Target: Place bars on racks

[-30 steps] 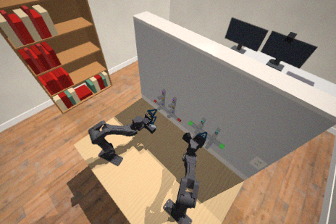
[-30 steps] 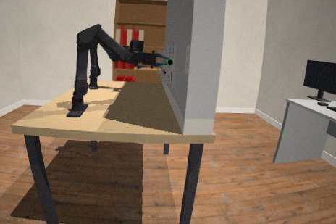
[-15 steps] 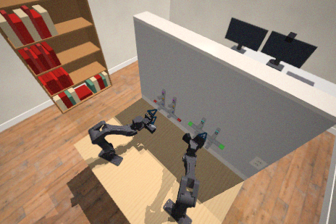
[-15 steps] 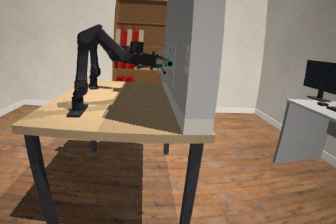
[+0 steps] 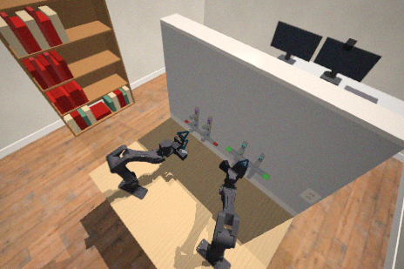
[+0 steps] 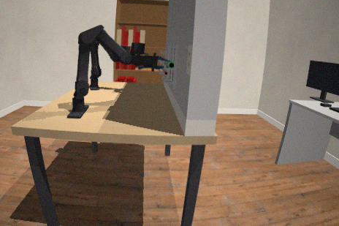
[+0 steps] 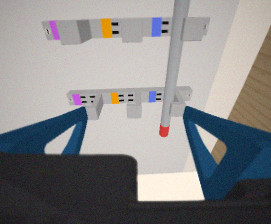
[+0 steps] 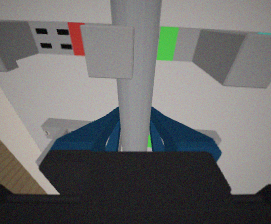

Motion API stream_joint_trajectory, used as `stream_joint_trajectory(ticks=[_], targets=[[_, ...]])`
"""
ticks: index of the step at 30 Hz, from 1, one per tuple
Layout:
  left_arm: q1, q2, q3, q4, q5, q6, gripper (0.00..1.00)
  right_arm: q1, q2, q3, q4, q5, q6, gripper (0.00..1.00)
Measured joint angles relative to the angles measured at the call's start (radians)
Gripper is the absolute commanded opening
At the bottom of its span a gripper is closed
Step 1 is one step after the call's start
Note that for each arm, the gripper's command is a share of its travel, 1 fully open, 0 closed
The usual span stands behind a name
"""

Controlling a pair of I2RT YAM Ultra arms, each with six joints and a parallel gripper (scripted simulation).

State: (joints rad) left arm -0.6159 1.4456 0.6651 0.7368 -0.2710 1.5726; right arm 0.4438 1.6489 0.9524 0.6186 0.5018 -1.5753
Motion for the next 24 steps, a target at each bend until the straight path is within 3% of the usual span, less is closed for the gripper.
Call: stream_joint_trajectory(ticks=[24], targets=[[0.000,0.000,0.000,0.000,0.000,0.000,1.00,0.000,0.008,-0.011,0.035,0.000,0.000,0.00]])
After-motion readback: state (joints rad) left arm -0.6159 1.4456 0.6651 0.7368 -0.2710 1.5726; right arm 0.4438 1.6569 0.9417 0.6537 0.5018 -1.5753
